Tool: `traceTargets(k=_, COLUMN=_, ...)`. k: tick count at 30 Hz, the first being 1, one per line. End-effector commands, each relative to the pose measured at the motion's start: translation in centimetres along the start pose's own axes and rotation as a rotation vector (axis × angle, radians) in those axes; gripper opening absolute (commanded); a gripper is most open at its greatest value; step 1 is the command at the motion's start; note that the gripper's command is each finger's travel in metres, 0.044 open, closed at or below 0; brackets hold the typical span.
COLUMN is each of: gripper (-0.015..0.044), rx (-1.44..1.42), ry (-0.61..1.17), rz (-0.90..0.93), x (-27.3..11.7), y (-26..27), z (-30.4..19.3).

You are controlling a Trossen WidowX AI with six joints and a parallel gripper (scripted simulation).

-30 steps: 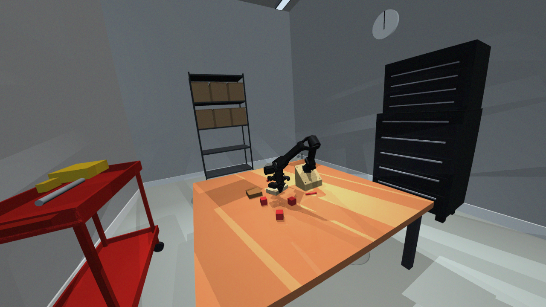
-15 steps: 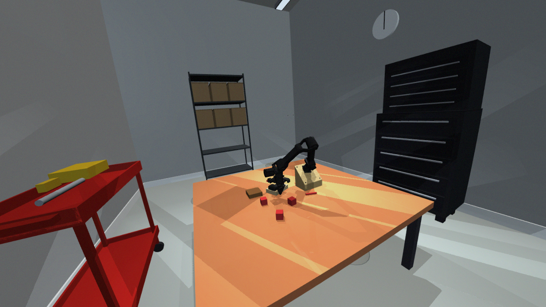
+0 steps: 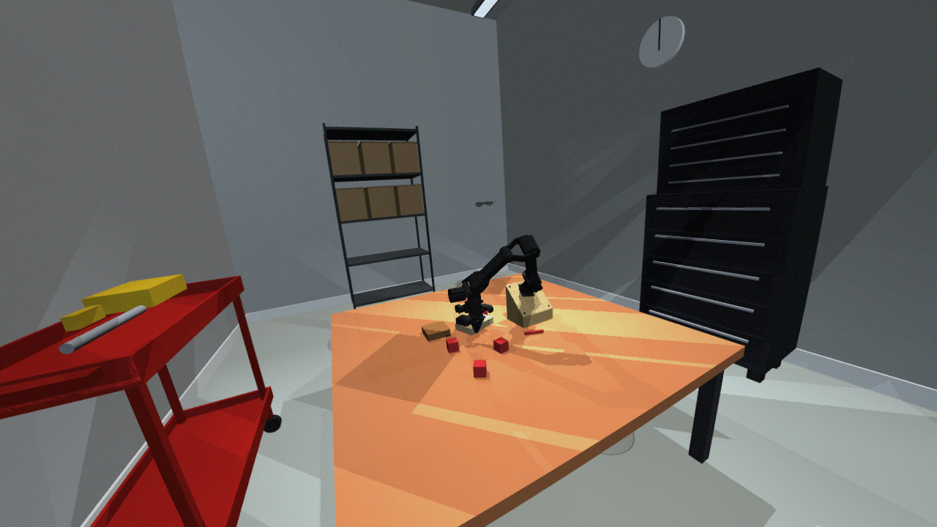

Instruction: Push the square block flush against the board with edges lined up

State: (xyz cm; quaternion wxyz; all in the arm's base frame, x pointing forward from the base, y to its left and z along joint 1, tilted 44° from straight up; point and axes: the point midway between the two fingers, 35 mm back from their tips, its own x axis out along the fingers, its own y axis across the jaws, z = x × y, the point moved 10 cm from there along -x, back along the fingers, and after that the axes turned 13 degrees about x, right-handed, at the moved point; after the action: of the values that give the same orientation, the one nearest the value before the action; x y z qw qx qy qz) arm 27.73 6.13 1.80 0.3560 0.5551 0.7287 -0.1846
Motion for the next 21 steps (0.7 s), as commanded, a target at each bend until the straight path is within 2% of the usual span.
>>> traceTargets(k=1, gripper=0.0000, rx=-0.002, ry=-0.005, rz=-0.002, x=0.0, y=0.2, z=0.8)
traceTargets(k=21, gripper=0.0000, rx=-0.003, ry=-0.008, rz=-0.002, x=0.0, y=0.8, z=3.8)
